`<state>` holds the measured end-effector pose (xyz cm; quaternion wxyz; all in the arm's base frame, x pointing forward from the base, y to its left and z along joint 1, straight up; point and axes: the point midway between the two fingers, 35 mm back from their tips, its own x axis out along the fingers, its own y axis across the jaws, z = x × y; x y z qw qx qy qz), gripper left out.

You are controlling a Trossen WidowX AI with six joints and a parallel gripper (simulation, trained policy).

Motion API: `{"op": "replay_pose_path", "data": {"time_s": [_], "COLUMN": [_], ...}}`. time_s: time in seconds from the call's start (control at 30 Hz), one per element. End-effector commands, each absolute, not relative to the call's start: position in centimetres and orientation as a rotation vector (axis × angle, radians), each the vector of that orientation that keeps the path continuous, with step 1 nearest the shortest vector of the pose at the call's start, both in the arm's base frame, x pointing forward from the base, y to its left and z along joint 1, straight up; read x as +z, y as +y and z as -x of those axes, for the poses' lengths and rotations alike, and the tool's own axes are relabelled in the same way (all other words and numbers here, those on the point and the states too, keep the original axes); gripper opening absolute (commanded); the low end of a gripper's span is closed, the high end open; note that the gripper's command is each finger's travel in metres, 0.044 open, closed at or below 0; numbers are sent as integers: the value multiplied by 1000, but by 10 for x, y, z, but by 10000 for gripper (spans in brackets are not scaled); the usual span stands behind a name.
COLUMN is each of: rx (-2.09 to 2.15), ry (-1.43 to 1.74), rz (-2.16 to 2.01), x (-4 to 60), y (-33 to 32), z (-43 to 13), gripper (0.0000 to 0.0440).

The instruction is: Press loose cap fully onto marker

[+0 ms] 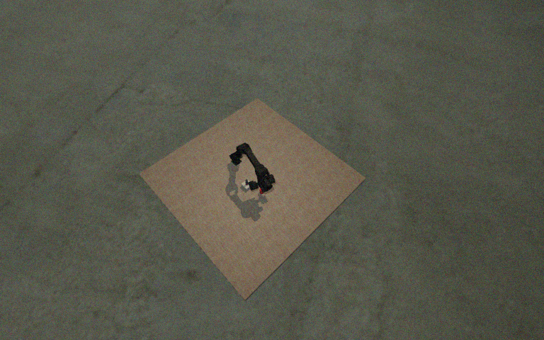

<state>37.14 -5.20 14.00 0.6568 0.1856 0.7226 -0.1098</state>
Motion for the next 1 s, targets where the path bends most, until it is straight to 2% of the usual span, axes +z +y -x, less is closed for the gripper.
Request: {"op": "replay_pose_path", "data": {"time_s": [0.0,0.73,0.87,0.97], "rx": [-255,-208,-201,-201], "ry": [1657,1744,1744,1731], "rz": [-394,-254,-229,-212], "x": [127,68,65,68], "y": [-55,-53,-52,-53], "z": [-372,-364,-362,-362], "gripper": [308,256,220,145]}}
